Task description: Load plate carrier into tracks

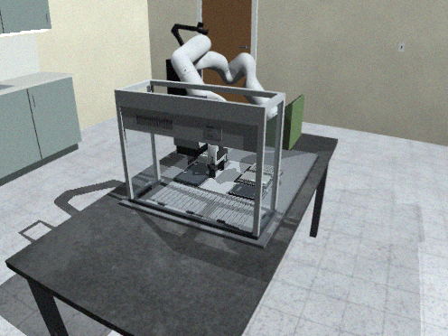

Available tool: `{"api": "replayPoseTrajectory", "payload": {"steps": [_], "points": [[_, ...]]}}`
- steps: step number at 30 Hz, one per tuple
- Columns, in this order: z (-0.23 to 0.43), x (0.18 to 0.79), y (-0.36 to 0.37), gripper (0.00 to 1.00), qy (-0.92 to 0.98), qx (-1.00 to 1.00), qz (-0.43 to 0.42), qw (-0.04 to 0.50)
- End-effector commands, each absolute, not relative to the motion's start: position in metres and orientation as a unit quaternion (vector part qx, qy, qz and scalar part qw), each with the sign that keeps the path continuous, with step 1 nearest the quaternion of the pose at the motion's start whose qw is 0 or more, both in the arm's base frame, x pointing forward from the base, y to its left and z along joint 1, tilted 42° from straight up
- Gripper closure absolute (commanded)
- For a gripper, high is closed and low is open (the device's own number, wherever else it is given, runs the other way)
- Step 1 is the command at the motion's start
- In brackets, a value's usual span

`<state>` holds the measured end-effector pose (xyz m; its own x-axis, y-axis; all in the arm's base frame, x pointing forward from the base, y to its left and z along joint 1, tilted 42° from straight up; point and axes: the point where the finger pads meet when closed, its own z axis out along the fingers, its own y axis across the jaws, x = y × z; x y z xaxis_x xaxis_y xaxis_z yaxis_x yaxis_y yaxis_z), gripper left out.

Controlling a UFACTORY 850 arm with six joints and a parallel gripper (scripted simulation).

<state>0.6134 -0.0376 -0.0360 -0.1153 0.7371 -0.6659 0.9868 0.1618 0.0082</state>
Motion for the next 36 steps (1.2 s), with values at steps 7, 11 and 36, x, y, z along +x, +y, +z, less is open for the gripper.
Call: {"api": "replayPoseTrajectory", "payload": {"steps": [7, 11, 36], "points": [[-0.039, 0.613, -0.033, 0.0, 0.711, 0.606, -0.227, 0.275], [-0.041, 0.613, -0.031, 0.0, 0.711, 0.606, -0.227, 0.275], [-0.028, 0.611, -0.018, 0.0, 0.711, 0.606, -0.227, 0.275]]}}
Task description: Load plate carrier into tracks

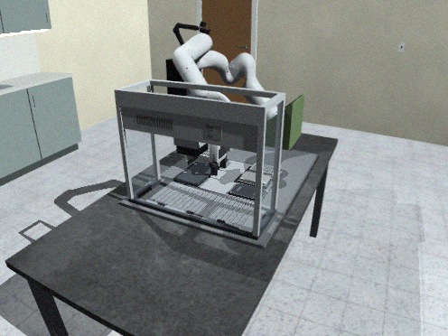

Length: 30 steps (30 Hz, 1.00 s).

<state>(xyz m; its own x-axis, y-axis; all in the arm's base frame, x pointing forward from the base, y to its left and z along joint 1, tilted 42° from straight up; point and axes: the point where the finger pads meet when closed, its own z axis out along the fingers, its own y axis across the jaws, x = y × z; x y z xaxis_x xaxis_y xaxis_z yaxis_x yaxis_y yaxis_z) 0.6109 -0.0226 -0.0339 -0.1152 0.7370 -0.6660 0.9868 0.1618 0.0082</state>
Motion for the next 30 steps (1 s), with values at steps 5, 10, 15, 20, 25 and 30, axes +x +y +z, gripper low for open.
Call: {"api": "replayPoseTrajectory", "payload": {"steps": [5, 10, 15, 20, 25, 30], "points": [[-0.022, 0.61, -0.012, 0.0, 0.711, 0.606, -0.227, 0.275], [-0.016, 0.609, -0.007, 0.0, 0.711, 0.606, -0.227, 0.275], [-0.012, 0.608, -0.003, 0.0, 0.711, 0.606, -0.227, 0.275], [-0.006, 0.607, 0.002, 0.0, 0.711, 0.606, -0.227, 0.275], [0.0, 0.606, 0.007, 0.0, 0.711, 0.606, -0.227, 0.275], [0.004, 0.606, 0.011, 0.0, 0.711, 0.606, -0.227, 0.275]]}}
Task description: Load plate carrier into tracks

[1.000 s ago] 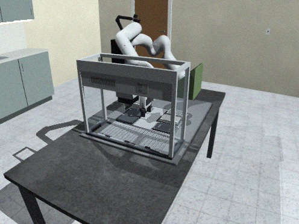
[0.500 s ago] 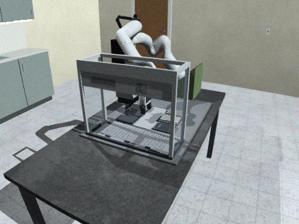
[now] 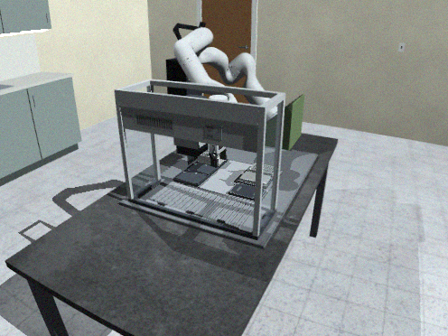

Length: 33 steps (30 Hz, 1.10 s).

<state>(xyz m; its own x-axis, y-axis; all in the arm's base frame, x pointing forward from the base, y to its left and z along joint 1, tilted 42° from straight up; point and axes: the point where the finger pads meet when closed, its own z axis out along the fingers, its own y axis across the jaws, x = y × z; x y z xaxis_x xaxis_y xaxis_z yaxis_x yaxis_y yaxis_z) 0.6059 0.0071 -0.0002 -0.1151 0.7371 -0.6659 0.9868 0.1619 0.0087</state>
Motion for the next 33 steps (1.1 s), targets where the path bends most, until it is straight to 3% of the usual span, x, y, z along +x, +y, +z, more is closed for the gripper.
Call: {"api": "replayPoseTrajectory", "payload": {"steps": [1, 33], "points": [[0.005, 0.606, 0.012, 0.0, 0.711, 0.606, -0.227, 0.275], [0.04, 0.6, 0.042, 0.0, 0.711, 0.606, -0.227, 0.275]]}}
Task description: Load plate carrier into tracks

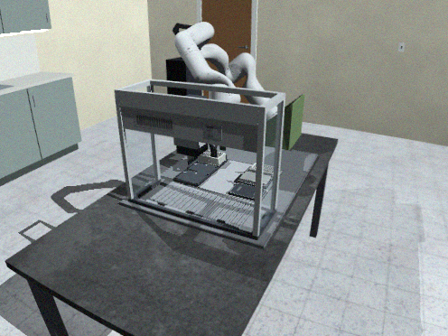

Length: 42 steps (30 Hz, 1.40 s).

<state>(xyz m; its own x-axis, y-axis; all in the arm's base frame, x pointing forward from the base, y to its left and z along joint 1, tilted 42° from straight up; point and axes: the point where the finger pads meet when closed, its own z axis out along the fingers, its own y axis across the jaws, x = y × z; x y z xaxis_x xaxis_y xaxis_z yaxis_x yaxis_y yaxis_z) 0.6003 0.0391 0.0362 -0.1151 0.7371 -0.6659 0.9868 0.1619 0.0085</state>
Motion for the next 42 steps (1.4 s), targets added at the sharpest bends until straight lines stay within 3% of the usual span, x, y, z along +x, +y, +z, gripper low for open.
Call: {"api": "replayPoseTrajectory", "payload": {"steps": [1, 17, 42], "points": [[0.041, 0.6, 0.044, 0.0, 0.711, 0.606, -0.227, 0.275], [0.05, 0.601, 0.038, 0.0, 0.711, 0.606, -0.227, 0.275], [0.127, 0.614, -0.047, 0.0, 0.711, 0.606, -0.227, 0.275]]}}
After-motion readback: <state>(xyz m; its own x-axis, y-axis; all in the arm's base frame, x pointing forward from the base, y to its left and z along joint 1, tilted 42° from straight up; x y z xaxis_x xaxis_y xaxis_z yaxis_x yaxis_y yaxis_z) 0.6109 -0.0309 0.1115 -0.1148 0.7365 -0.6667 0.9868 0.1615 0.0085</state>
